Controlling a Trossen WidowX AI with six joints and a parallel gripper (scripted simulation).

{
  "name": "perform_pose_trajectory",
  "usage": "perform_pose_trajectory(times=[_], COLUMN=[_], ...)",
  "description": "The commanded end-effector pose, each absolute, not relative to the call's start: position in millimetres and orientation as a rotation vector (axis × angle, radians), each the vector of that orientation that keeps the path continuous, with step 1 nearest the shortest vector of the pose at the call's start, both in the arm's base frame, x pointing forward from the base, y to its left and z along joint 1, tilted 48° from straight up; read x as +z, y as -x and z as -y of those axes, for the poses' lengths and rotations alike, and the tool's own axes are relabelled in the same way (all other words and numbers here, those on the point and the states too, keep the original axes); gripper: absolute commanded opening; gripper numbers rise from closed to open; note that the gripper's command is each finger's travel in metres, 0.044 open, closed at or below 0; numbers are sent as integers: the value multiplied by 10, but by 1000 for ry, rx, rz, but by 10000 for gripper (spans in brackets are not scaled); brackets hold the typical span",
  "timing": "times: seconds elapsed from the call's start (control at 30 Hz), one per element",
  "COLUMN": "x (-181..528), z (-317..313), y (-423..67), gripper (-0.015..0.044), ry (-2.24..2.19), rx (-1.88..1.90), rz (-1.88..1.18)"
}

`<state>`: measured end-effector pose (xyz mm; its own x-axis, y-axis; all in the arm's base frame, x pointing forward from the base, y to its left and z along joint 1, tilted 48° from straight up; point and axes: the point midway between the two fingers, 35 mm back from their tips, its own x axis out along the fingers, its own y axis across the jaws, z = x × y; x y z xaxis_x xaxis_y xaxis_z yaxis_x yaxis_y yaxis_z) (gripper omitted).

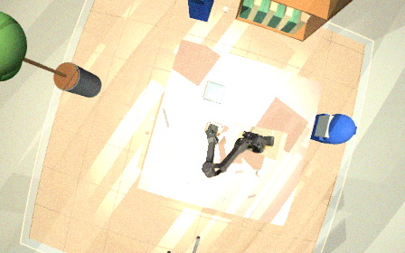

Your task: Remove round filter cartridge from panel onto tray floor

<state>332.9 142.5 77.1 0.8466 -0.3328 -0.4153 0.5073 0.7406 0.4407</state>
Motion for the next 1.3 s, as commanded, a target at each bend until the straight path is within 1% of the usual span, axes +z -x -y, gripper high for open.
perform_pose_trajectory(times=[0.0,0.43,0.63,1.27], x=[731,728,724,724], z=[-1362,-1359,-1354,-1354], y=[-3432,-3439,-3449,-3449], gripper=[0,0,0,0], ry=[-449,-10,-103,-103], rx=[-461,-366,-387,-387], rz=[-359,-449,-431,-431])
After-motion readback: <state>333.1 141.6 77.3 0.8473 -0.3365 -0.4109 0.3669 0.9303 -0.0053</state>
